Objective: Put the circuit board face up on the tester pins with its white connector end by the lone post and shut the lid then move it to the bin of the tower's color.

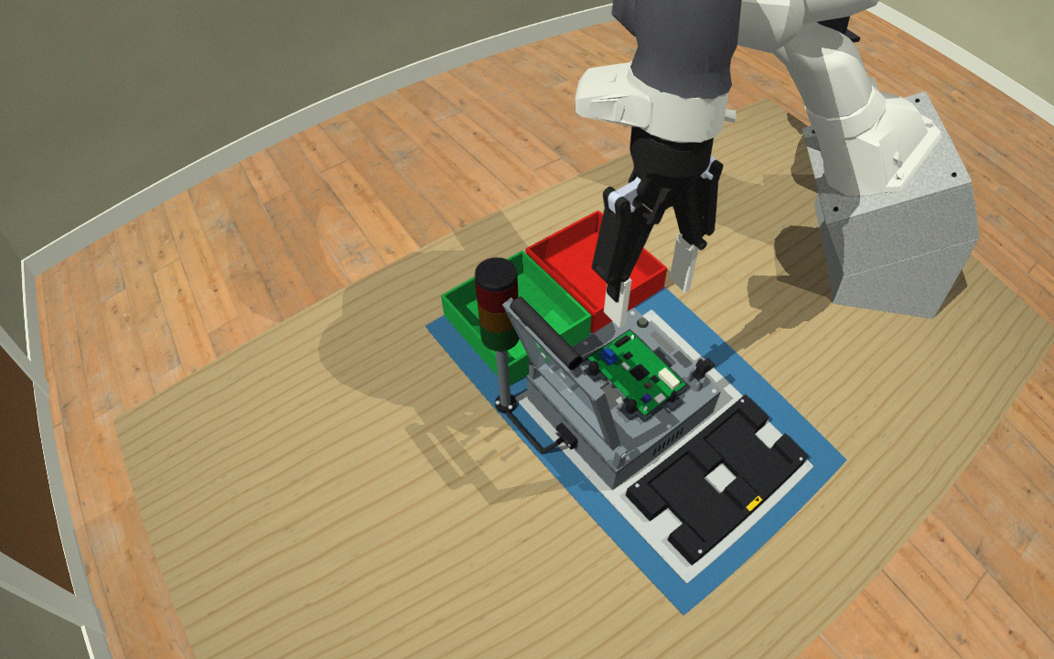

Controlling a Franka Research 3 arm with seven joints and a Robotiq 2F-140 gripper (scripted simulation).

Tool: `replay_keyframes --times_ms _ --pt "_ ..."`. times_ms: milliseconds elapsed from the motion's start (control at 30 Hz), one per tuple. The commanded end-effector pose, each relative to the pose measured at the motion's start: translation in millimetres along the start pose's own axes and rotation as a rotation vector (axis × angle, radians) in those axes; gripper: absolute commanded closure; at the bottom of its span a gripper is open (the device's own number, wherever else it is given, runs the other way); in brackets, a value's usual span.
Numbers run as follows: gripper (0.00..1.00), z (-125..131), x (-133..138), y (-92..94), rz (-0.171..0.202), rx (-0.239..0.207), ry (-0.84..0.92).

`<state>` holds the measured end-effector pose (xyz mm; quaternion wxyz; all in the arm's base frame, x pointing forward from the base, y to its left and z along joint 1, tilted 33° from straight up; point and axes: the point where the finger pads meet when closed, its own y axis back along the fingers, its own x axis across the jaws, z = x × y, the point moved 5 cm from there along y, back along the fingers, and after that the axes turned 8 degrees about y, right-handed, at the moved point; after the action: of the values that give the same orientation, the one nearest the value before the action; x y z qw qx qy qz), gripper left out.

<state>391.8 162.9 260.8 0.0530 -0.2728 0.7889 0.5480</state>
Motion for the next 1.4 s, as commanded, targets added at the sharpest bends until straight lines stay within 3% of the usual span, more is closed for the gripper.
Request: replay_keyframes --times_ms 0,133,300,667,700,1367 --pt "0.42 -7 10 26.8 0.046 0.025 0.066" --pt "0.42 -6 8 58.5 0.046 0.025 0.066" --pt "0.42 -6 8 77.2 0.046 0.025 0.066" --pt "0.42 -6 7 79.5 0.046 0.025 0.066" --pt "0.70 -6 7 79.5 0.046 0.025 0.066" --pt "0.70 -6 7 79.5 0.046 0.025 0.066"
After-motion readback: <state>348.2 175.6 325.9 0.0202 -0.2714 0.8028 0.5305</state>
